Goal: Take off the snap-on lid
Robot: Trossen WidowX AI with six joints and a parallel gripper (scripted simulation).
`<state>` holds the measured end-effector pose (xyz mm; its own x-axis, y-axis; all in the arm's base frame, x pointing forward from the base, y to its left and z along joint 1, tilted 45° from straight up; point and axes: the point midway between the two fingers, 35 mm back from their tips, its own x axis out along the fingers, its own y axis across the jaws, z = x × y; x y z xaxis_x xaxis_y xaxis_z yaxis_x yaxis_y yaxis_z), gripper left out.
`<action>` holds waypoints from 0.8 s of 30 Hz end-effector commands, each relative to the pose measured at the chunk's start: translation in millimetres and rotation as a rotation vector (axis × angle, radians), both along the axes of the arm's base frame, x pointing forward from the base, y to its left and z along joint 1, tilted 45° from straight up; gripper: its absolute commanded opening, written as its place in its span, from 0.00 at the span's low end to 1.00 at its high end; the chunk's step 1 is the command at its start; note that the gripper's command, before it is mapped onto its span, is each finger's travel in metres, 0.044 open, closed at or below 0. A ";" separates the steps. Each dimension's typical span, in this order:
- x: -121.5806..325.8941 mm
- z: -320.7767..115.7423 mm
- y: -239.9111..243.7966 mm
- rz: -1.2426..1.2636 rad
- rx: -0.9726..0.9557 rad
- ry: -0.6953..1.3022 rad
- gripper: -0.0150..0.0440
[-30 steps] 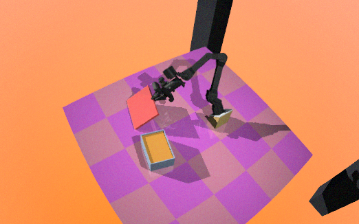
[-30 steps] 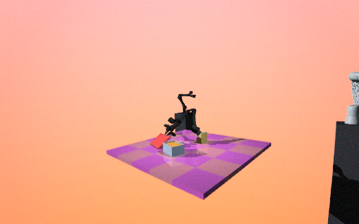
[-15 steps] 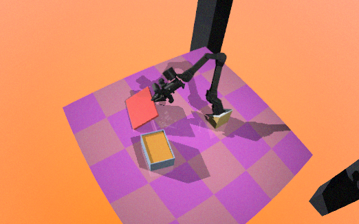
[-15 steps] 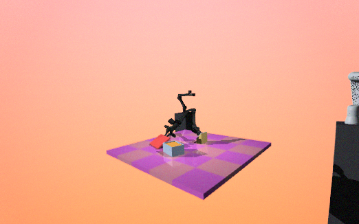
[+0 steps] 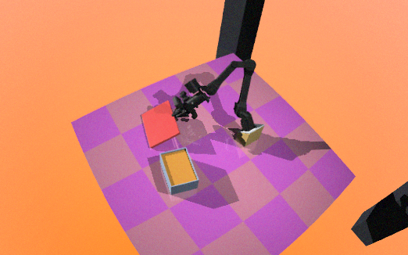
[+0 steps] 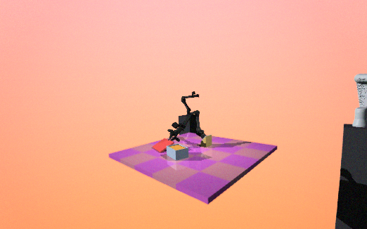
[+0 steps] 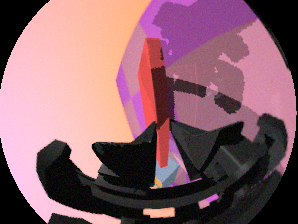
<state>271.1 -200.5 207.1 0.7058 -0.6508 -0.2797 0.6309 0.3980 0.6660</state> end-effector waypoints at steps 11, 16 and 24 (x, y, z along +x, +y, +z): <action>-2.0 -16.8 -9.9 -0.007 0.009 0.024 0.25; -2.2 -19.6 -12.8 -0.007 0.009 0.025 0.25; -1.0 -10.4 -10.8 -0.007 0.009 0.024 0.52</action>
<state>270.5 -211.2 195.9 0.6988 -0.6511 -0.2963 0.6436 0.3915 0.6577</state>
